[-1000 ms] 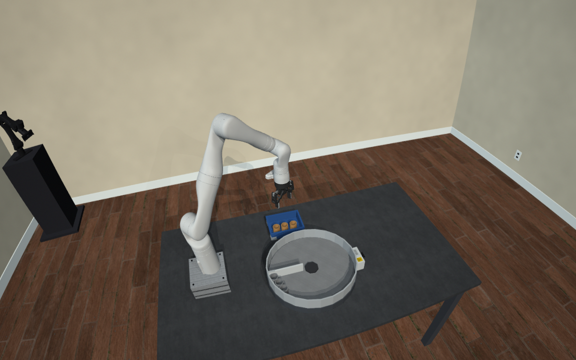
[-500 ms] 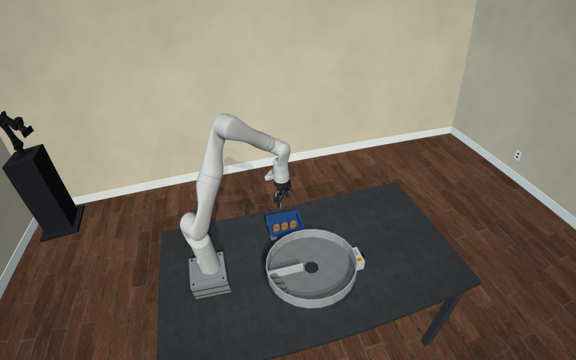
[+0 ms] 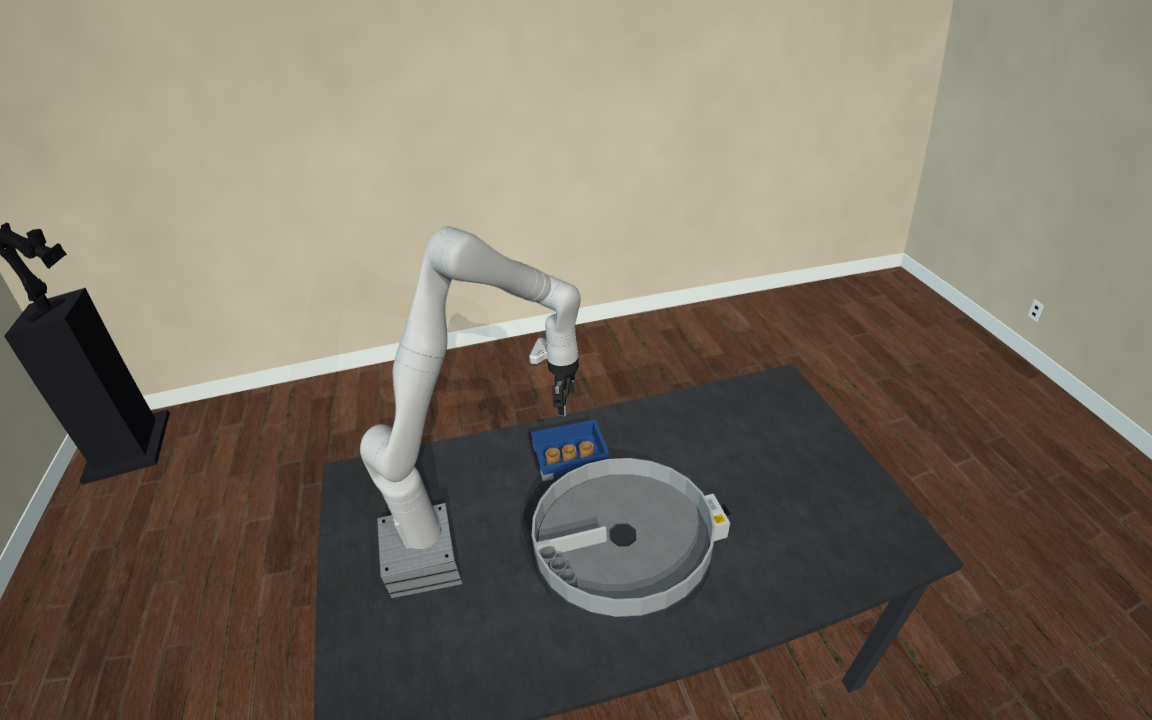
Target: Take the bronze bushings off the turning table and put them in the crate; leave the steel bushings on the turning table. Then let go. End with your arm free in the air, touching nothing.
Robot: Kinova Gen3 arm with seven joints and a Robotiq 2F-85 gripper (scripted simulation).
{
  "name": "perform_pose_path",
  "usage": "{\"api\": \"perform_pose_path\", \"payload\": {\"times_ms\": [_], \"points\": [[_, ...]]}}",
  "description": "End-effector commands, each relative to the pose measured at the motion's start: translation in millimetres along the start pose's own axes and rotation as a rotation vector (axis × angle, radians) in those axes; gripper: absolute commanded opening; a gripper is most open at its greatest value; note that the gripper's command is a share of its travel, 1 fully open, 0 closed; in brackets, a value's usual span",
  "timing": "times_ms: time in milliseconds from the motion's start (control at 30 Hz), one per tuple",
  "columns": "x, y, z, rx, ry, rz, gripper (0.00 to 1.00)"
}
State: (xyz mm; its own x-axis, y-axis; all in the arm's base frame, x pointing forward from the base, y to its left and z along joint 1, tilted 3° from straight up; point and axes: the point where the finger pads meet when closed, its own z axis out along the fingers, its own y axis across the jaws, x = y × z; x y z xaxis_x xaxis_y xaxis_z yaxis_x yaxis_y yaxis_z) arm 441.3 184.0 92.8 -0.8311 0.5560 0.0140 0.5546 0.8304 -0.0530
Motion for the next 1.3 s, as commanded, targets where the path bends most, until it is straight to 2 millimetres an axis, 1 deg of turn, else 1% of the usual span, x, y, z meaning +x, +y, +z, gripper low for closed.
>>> {"api": "perform_pose_path", "payload": {"times_ms": [0, 333, 500, 900, 1067, 1267], "points": [[-3.9, -1.2, -2.0, -0.005, -0.001, -0.006, 1.00], [-3.9, -1.2, -2.0, -0.005, -0.001, -0.006, 1.00], [-3.4, -0.5, -4.9, -0.005, -0.001, -0.244, 1.00], [-3.4, -0.5, -4.9, -0.005, -0.001, -0.244, 1.00], [-2.8, 0.2, -7.7, -0.005, -0.001, -0.483, 1.00], [-2.8, 0.2, -7.7, -0.005, -0.001, -0.483, 1.00]]}}
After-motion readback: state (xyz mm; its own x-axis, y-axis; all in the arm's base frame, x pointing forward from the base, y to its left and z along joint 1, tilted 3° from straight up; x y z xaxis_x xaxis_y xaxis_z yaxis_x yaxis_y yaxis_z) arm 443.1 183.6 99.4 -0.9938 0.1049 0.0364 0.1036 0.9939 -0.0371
